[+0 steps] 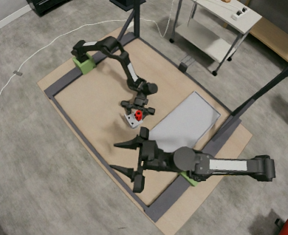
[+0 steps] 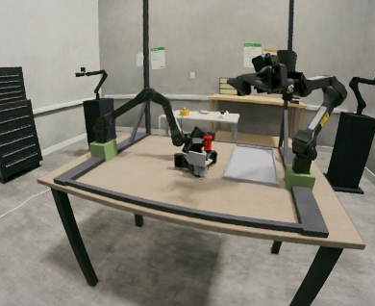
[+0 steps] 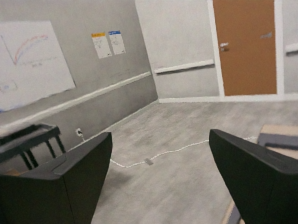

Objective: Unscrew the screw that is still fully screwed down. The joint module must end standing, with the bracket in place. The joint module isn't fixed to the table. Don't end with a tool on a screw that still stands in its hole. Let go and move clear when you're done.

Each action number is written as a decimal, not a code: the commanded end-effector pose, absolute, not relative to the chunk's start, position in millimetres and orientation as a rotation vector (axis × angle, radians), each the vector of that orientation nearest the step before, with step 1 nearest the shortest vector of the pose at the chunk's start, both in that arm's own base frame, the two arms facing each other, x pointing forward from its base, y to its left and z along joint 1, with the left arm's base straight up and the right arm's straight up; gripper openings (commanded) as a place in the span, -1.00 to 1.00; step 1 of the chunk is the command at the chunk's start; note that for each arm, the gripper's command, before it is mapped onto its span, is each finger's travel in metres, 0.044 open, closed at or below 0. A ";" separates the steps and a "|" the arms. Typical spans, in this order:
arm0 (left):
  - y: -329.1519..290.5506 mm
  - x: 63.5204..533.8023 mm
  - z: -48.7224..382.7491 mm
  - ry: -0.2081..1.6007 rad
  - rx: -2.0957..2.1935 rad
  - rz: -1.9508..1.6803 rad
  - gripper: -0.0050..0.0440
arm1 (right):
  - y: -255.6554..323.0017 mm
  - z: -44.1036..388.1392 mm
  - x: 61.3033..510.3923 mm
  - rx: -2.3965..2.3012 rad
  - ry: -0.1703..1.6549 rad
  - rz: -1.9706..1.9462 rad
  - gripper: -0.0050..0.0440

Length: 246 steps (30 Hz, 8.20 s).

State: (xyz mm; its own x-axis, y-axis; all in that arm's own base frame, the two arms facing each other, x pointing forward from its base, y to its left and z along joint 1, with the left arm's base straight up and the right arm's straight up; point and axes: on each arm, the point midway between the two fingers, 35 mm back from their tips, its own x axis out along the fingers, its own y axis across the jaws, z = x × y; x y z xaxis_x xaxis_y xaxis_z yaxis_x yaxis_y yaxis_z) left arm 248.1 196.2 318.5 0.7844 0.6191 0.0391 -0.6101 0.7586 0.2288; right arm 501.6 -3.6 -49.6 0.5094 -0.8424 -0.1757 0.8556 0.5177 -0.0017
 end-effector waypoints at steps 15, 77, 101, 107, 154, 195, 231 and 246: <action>194.0 247.2 334.3 0.260 0.967 0.648 0.43 | -3.5 -34.9 508.5 0.117 0.133 -1.024 0.20; 177.3 292.7 293.6 0.792 2.685 -0.153 0.43 | -3.5 -34.9 508.5 0.117 0.133 -1.024 0.20; 129.1 333.0 231.3 0.613 2.589 -0.737 0.43 | -3.5 -34.9 508.5 0.117 0.133 -1.024 0.20; 109.2 341.9 211.1 0.546 2.536 -0.927 0.43 | -3.5 -34.9 508.5 0.117 0.133 -1.024 0.20; -0.3 320.7 137.4 0.293 2.173 -1.939 0.43 | -3.5 -34.9 508.5 0.117 0.133 -1.024 0.20; -12.6 310.5 108.5 0.266 2.095 -2.069 0.43 | -3.5 -34.9 508.5 0.117 0.133 -1.024 0.20; -12.3 312.6 92.4 0.264 2.109 -2.057 0.43 | -3.5 -34.9 508.5 0.117 0.133 -1.024 0.20; -9.1 326.5 91.4 0.262 2.105 -2.060 0.43 | -3.5 -34.9 508.5 0.117 0.133 -1.024 0.20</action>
State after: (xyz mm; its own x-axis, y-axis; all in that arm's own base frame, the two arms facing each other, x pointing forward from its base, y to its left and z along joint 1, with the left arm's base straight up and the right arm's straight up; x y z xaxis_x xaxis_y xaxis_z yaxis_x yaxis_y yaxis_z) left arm 318.9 -9.5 82.6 -0.0090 0.0024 -1.0000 0.2539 -0.9672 -0.0046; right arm 501.6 -3.6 -49.6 0.5094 -0.8424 -0.1757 0.8556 0.5177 -0.0017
